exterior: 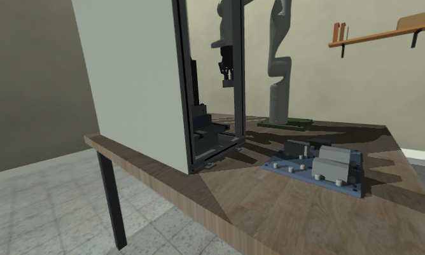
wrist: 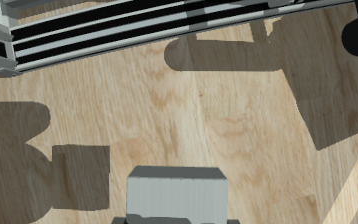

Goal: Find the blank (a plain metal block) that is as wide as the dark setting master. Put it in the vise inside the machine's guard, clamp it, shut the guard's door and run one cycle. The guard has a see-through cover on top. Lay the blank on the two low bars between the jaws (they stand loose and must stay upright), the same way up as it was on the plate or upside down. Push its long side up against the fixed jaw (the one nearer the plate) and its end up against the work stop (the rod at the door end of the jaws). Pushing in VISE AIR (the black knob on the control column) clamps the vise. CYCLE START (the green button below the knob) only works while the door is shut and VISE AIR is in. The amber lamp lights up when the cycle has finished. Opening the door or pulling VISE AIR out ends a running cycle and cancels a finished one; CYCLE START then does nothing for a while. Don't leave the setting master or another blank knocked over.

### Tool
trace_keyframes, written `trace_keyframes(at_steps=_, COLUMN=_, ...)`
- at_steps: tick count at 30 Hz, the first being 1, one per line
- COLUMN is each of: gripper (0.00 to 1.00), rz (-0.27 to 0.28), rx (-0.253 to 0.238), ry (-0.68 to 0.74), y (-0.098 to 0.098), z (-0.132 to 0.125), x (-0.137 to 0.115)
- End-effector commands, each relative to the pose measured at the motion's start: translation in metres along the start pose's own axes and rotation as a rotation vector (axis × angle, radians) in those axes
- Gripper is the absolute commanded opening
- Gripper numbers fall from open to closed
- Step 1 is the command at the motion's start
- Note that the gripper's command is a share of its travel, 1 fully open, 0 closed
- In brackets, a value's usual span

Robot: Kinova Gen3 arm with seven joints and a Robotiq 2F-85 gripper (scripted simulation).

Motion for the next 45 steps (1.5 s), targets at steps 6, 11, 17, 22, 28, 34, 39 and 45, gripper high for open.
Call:
trace_keyframes(at_steps=6, gripper=0.10, rz=0.003, rx=0.001, ry=0.228, y=-0.0005, z=0.0006, x=-0.0008)
trace_keyframes(at_steps=11, gripper=0.10, rz=0.003, rx=0.001, ry=0.228, y=-0.0005, z=0.0006, x=-0.0008)
trace_keyframes(at_steps=17, gripper=0.10, rz=0.001, rx=-0.002, ry=0.275, y=-0.0003, z=0.0005, x=-0.0006)
trace_keyframes(at_steps=22, gripper=0.10, rz=0.004, rx=0.000, ry=0.459, y=-0.0007, z=0.0007, x=-0.0009)
trace_keyframes(at_steps=28, gripper=0.10, rz=0.004, rx=0.000, ry=0.459, y=-0.0007, z=0.0007, x=-0.0009)
trace_keyframes(at_steps=34, gripper=0.10, rz=0.002, rx=-0.002, ry=0.506, y=-0.0005, z=0.0007, x=-0.0007)
trace_keyframes(at_steps=39, gripper=0.10, rz=0.007, rx=0.002, ry=0.690, y=-0.0007, z=0.0004, x=-0.0007)
trace_keyframes(at_steps=45, gripper=0.10, rz=0.007, rx=0.002, ry=0.690, y=-0.0007, z=0.0004, x=-0.0007)
Point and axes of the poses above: the point where the finger pads meet when closed, its own y axis out along the fingers, its own z axis across the jaws, x = y × z, the point moved 8 cm from there along -y, back along the fingers, and after that the axes turned 5 degrees about y, right-handed, at the moved point
